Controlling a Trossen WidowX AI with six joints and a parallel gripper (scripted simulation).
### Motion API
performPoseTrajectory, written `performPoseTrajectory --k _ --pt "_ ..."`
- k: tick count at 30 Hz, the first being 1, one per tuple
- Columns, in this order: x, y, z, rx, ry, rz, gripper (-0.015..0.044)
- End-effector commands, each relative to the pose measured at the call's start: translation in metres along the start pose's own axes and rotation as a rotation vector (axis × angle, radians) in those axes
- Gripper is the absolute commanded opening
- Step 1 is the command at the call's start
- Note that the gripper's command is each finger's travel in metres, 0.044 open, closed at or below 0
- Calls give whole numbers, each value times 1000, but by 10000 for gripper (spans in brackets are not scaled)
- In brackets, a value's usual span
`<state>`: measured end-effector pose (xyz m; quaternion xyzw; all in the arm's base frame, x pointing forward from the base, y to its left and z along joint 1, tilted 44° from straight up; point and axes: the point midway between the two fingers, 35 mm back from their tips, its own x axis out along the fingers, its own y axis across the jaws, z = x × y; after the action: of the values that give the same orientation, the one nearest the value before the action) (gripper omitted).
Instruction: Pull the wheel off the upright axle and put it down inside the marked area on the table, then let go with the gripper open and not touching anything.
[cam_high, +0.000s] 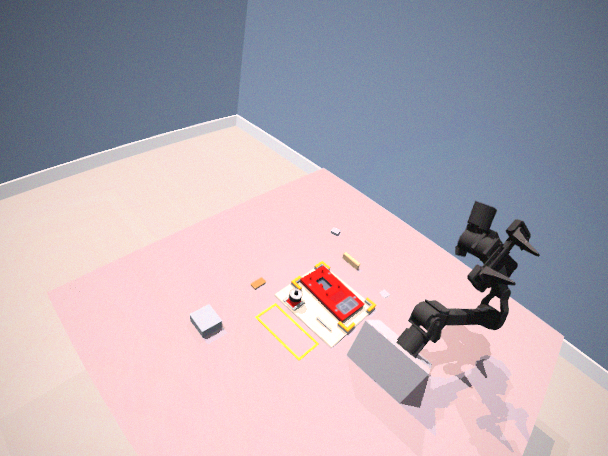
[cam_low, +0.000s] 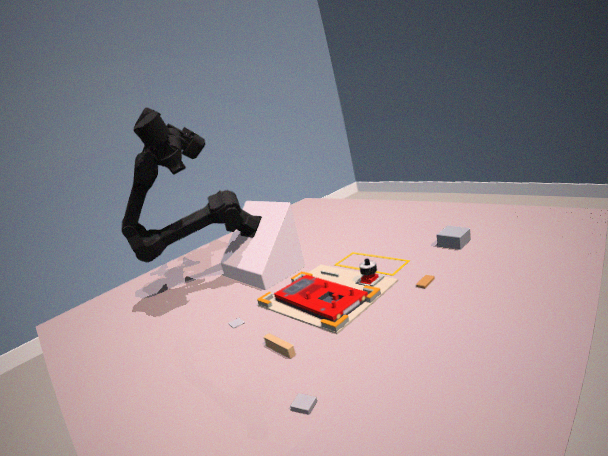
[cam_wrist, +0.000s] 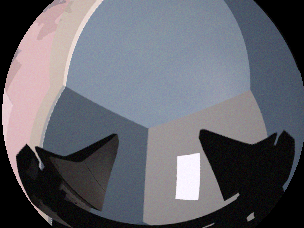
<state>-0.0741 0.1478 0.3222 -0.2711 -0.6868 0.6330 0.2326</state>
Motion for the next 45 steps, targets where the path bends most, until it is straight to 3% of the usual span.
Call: performPoseTrajectory --k 1,4,14,25,34,45 --pt "0 0 -2 10 6 3 374" --pt "-2 5 -27 155 93 41 300" --pt "-27 43 -126 771 488 150 300" --pt "-86 112 -206 1380 969 184 300" --pt "-151 178 -241 1770 1398 155 300" --pt "-229 247 -247 2101 1960 43 300"
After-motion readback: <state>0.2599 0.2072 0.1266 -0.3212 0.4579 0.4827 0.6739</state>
